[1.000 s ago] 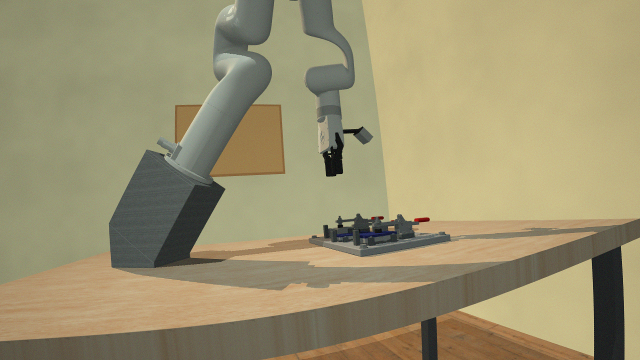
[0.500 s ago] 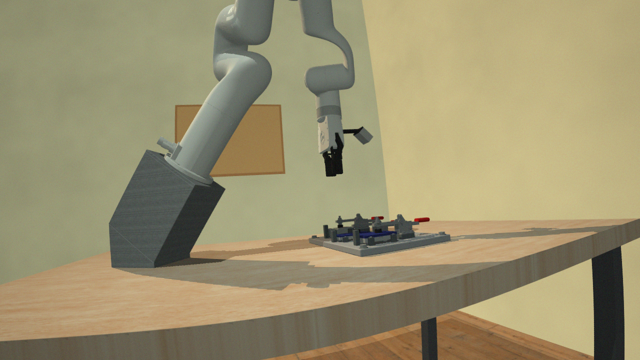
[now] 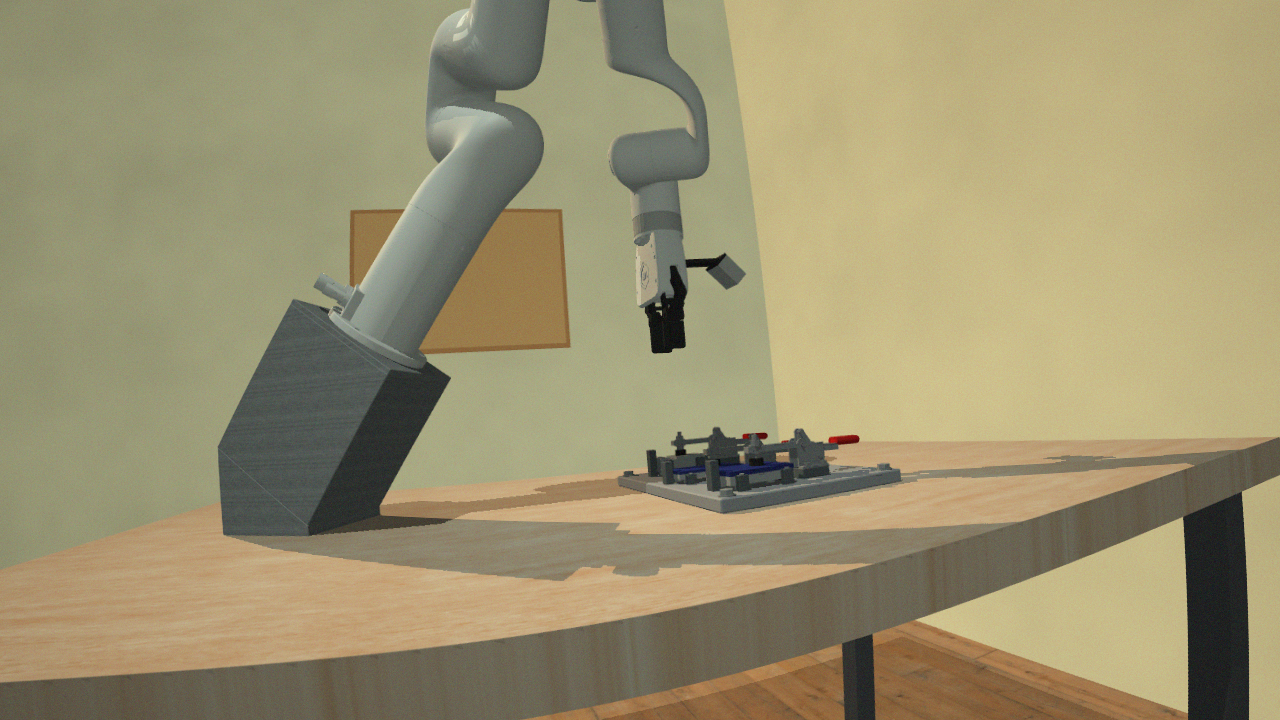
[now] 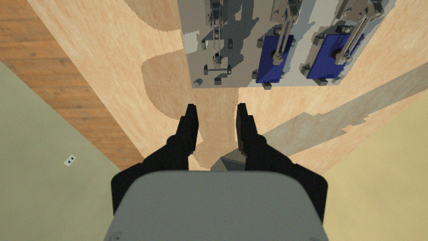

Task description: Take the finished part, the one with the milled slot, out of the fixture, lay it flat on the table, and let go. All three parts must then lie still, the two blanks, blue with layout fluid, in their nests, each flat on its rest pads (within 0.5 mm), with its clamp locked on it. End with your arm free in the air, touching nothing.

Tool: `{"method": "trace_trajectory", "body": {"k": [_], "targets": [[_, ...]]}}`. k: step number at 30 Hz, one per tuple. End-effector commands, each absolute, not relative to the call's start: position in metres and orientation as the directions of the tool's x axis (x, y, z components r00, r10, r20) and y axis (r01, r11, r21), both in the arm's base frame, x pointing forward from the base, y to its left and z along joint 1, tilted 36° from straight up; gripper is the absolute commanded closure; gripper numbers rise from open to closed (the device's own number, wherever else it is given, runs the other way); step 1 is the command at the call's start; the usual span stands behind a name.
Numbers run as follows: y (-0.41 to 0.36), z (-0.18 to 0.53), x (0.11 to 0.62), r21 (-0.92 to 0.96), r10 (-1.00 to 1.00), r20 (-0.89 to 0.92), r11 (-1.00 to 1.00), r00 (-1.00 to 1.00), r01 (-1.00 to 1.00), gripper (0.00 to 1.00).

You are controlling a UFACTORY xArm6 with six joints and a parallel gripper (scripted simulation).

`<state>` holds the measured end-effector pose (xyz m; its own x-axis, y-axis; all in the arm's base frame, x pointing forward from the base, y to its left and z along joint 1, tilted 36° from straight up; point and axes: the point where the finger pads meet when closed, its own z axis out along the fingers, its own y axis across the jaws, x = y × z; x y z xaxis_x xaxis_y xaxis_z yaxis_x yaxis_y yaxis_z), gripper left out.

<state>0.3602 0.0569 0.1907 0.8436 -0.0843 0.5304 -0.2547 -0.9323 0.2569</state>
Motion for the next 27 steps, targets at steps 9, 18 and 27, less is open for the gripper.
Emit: {"method": "trace_trajectory", "body": {"k": [9,18,27], "targets": [[0.058,0.192,0.361,0.255,-0.084,0.532,-0.933,0.842,-0.255,0.53],[0.058,0.192,0.361,0.255,-0.084,0.532,-0.933,0.842,-0.255,0.53],[0.050,0.175,0.371,0.255,-0.084,0.533,-0.933,0.842,-0.255,0.53]]}}
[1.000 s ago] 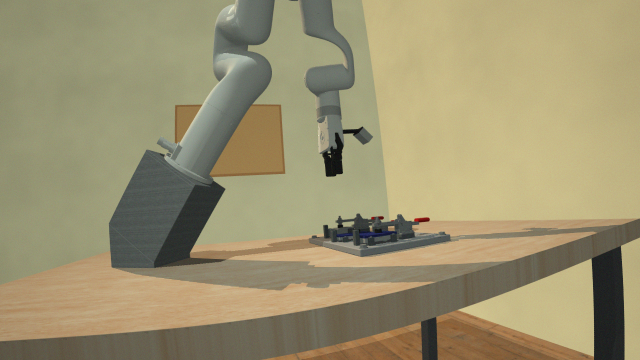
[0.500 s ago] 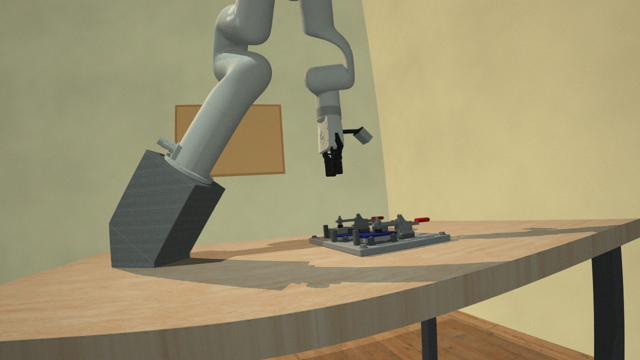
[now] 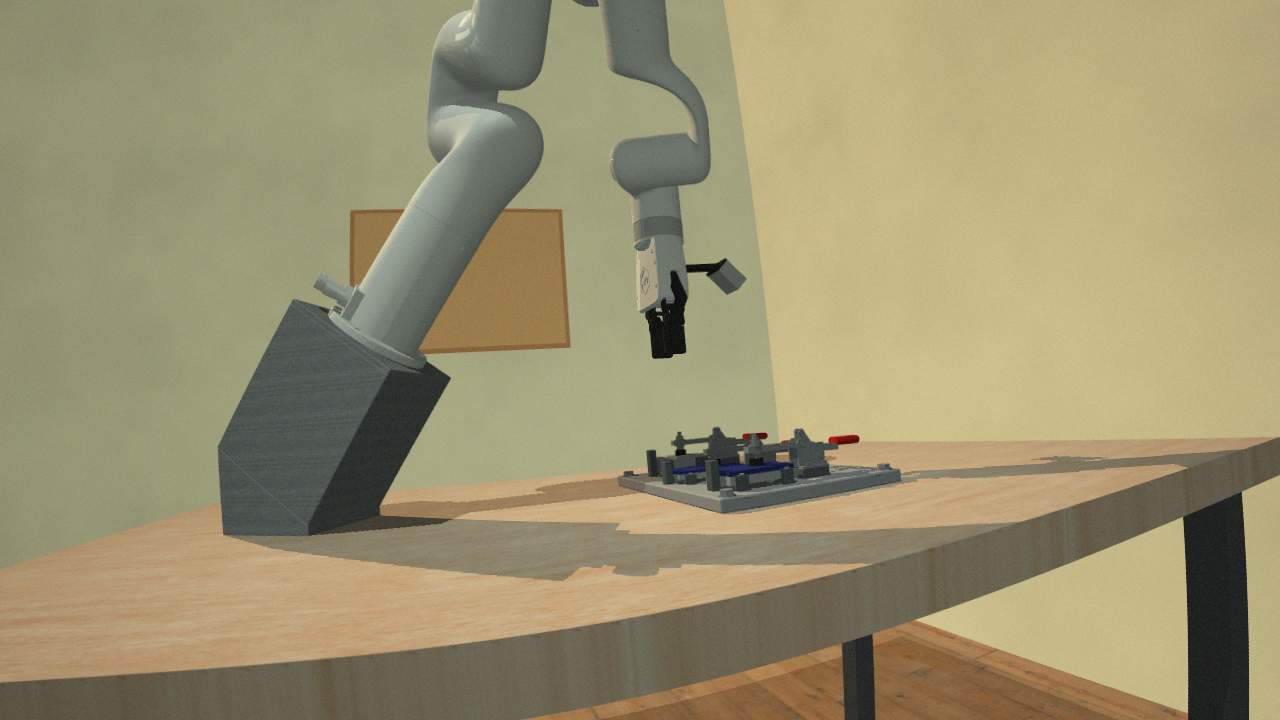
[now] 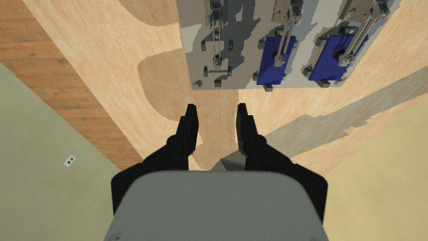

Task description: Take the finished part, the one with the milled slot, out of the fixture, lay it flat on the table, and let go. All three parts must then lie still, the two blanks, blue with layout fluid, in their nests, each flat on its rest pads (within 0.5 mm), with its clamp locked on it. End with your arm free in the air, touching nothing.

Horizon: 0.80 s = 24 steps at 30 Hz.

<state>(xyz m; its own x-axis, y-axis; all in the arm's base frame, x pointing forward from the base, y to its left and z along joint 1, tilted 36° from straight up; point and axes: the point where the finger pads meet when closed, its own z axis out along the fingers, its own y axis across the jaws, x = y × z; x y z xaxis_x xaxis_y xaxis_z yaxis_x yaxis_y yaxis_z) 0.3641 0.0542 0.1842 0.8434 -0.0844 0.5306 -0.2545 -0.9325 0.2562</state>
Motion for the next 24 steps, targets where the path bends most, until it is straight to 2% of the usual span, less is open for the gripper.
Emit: {"method": "trace_trajectory", "body": {"k": [1,24], "targets": [[0.048,0.171,0.373,0.255,-0.084,0.533,-0.933,0.842,-0.255,0.53],[0.036,0.146,0.394,0.255,-0.084,0.532,-0.933,0.842,-0.255,0.53]]}}
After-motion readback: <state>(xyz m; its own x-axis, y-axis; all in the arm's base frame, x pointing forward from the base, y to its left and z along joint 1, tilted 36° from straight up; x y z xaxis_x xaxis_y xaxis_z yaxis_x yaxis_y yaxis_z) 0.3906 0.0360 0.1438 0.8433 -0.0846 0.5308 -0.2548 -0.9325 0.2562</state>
